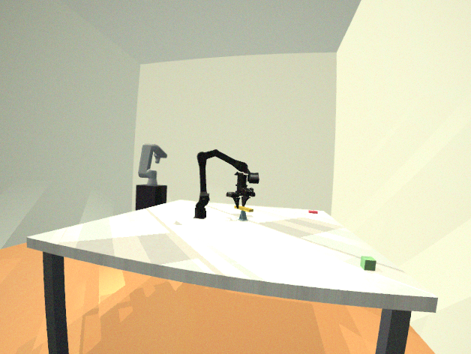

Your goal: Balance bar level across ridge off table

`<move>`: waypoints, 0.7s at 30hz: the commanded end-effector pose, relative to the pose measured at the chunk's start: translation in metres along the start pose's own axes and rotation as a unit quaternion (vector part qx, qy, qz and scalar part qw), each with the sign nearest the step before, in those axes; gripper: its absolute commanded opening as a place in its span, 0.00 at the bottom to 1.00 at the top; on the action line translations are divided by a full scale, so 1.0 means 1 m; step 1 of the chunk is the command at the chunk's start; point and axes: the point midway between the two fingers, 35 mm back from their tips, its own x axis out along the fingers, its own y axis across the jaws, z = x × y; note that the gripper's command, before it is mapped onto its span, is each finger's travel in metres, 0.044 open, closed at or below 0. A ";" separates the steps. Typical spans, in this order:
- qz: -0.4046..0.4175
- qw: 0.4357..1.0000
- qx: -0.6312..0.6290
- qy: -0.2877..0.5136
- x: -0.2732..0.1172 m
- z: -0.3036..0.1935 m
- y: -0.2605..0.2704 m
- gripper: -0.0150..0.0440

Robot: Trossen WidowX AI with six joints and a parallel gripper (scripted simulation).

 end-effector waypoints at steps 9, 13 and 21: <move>0.000 1.000 0.000 0.000 0.000 0.000 0.000 0.79; 0.000 1.000 0.000 0.000 0.000 0.000 0.000 0.97; 0.000 1.000 0.000 0.000 -0.039 0.002 0.004 1.00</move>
